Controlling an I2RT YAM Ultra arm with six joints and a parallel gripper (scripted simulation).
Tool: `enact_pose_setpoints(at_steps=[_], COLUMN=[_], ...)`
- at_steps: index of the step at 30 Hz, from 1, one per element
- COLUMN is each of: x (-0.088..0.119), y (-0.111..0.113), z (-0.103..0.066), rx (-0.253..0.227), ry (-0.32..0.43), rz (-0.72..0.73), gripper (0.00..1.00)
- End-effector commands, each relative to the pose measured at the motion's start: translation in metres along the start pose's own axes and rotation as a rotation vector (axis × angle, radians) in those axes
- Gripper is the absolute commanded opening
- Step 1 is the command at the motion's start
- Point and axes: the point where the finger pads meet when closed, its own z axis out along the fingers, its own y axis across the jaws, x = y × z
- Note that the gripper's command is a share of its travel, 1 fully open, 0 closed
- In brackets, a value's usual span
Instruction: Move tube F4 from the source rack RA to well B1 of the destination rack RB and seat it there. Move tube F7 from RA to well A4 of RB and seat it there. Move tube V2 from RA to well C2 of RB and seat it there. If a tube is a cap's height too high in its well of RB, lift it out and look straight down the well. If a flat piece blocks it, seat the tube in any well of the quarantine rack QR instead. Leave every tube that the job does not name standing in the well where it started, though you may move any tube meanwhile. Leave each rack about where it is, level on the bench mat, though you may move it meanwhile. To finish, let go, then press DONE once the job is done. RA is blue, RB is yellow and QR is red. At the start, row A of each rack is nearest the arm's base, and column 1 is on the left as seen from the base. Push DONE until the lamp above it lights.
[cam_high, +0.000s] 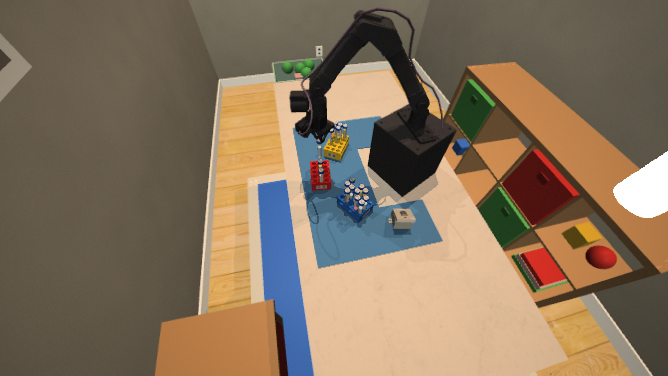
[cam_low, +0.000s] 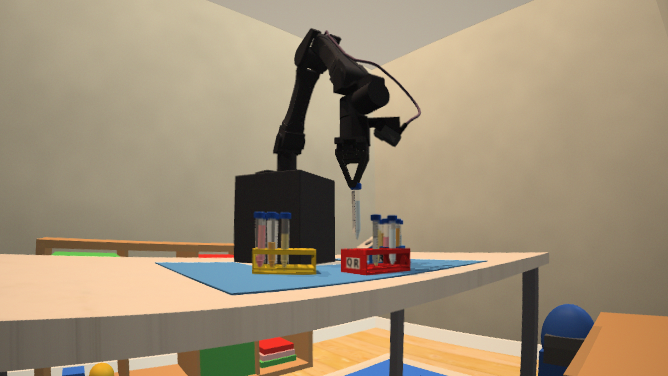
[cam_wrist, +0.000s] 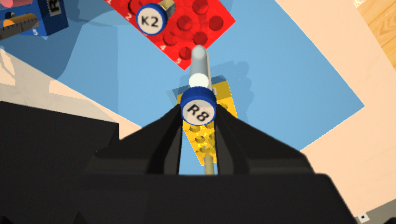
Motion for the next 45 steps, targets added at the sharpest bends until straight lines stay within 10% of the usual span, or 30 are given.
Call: enact_pose_setpoints(at_steps=[1,45], x=[-0.009,-0.005], y=[0.001,0.007], z=[0.003,0.02], rx=[0.005,-0.01], ry=[-0.015,-0.001], rz=[-0.008,-0.008], gripper=[0.0,0.0])
